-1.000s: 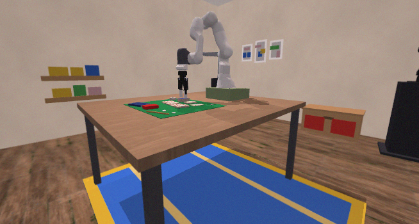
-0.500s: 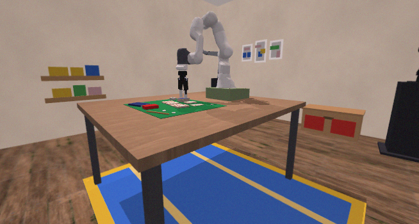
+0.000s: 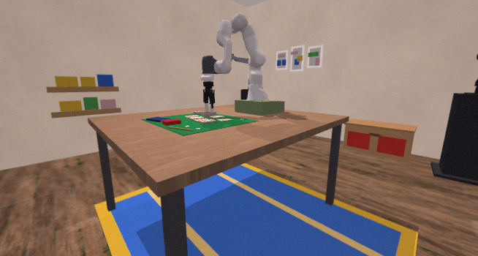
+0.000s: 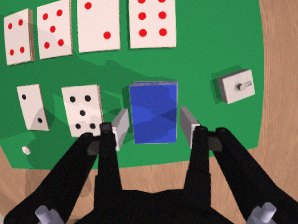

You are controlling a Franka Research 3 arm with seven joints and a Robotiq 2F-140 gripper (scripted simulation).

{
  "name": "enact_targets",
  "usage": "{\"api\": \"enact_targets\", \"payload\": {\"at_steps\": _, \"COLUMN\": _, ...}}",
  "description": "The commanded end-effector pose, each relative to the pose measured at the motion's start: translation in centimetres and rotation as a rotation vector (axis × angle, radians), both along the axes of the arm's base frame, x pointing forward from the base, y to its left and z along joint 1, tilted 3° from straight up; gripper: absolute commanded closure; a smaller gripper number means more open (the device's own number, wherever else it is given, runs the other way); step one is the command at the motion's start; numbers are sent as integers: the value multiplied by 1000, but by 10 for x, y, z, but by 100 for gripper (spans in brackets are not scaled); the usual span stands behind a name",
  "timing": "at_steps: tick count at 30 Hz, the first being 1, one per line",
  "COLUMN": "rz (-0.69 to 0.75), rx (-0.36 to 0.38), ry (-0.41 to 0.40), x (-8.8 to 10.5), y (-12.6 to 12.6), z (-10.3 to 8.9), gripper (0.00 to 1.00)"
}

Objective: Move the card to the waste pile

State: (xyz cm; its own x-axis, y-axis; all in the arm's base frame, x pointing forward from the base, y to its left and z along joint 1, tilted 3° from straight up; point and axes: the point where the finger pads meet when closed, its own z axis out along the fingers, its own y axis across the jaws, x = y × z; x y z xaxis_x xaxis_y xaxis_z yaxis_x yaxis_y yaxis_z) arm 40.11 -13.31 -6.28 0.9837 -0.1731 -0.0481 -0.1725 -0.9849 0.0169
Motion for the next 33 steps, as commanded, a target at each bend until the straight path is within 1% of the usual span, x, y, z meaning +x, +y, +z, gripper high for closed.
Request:
{"api": "enact_targets", "payload": {"at_steps": 1, "rz": -2, "rx": -2, "ry": -5, "x": 2, "y": -1, "z": 0, "gripper": 50}}
{"api": "enact_targets", "payload": {"at_steps": 21, "rz": -2, "rx": -2, "ry": -5, "x": 2, "y": -1, "z": 0, "gripper": 50}}
{"api": "enact_targets", "payload": {"at_steps": 22, "rz": -2, "rx": -2, "ry": -5, "x": 2, "y": -1, "z": 0, "gripper": 57}}
{"api": "enact_targets", "payload": {"at_steps": 33, "rz": -2, "rx": -2, "ry": -5, "x": 2, "y": -1, "z": 0, "gripper": 57}}
